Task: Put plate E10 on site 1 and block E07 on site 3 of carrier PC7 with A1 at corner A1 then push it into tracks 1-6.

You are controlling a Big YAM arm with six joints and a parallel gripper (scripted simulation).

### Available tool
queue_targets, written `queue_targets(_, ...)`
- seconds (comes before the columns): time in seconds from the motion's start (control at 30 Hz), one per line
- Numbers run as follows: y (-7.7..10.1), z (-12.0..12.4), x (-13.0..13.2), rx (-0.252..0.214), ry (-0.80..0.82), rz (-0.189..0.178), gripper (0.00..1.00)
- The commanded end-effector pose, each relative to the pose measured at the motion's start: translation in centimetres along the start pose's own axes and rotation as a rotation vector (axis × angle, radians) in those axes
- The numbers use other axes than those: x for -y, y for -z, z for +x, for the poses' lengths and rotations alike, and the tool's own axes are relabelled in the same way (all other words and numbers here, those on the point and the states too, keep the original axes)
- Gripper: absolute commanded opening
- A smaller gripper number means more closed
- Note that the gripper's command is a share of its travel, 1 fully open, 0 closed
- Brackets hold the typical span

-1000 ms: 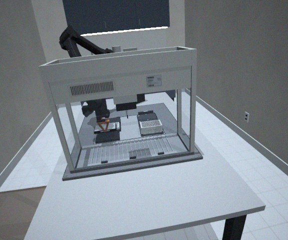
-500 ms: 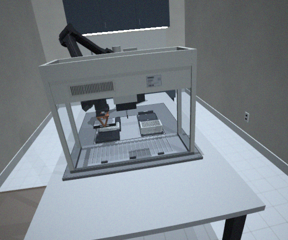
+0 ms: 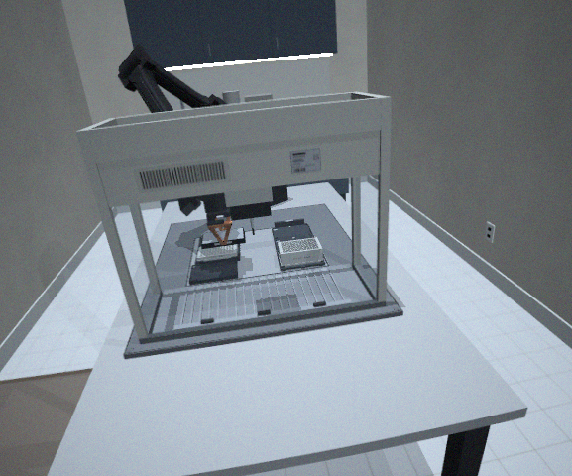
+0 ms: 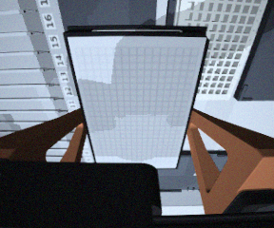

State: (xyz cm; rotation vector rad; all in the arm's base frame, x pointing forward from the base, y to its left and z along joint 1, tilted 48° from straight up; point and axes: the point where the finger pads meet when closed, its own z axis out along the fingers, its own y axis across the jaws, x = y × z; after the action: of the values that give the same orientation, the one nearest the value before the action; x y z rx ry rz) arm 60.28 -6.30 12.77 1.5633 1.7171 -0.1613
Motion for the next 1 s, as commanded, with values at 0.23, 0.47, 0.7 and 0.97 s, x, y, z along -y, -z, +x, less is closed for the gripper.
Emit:
queue_targets(0.23,1.2,2.7,1.1,0.005,-0.026,-0.034,0.00)
queue_targets(0.47,0.4,5.6,3.4,0.002,-0.013,-0.018,0.00)
queue_targets(0.7,0.4,7.1,4.7,0.002,-0.012,-0.018,0.00)
queue_targets(0.97,0.4,9.6,6.7,0.002,-0.012,-0.018,0.00)
